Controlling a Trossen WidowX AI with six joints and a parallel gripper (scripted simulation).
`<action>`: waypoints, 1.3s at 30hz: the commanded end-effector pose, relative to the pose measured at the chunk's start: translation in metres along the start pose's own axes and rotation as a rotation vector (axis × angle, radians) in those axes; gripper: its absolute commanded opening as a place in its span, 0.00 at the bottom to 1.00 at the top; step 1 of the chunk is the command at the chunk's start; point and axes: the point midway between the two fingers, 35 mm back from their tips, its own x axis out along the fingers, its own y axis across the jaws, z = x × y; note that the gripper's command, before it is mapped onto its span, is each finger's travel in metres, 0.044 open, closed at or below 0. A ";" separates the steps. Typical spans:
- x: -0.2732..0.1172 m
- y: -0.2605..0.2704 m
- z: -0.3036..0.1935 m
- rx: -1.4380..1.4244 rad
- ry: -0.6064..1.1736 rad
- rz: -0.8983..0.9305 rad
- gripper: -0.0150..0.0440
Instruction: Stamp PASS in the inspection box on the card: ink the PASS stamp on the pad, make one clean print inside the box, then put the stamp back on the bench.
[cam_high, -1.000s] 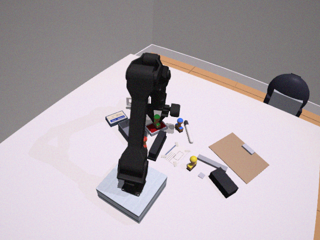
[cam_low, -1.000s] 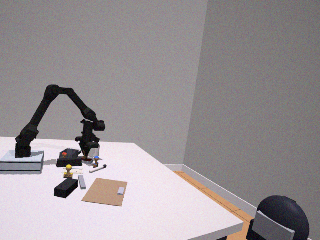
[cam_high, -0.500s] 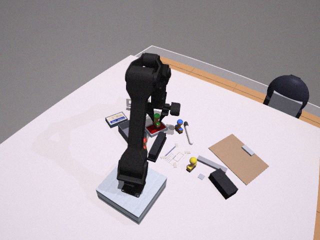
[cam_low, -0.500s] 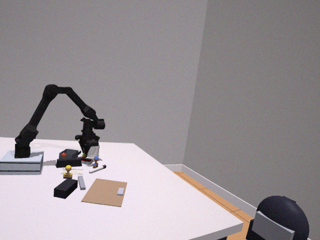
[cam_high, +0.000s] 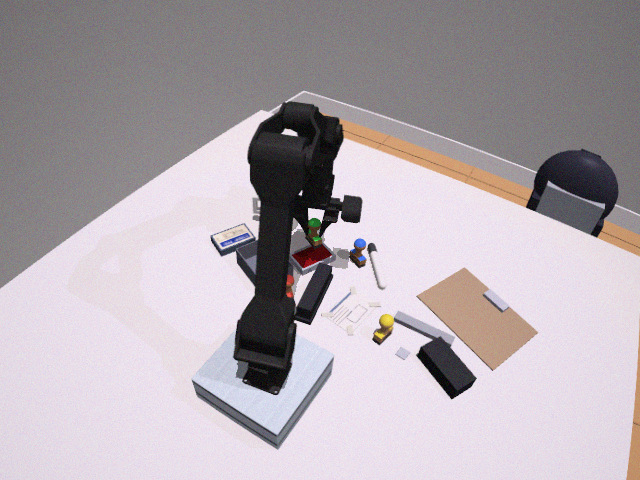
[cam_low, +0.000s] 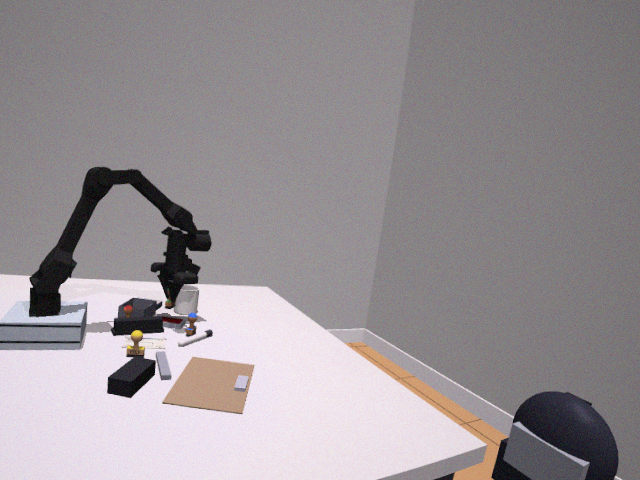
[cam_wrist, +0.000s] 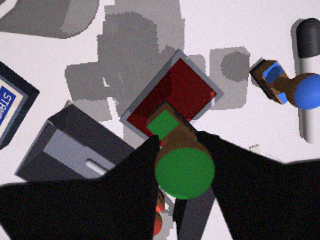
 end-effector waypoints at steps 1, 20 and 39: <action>-0.010 0.001 0.001 -0.002 -0.008 0.006 0.25; -0.017 -0.054 -0.042 0.423 -0.006 0.003 0.25; -0.013 -0.109 -0.122 1.071 -0.003 0.001 0.25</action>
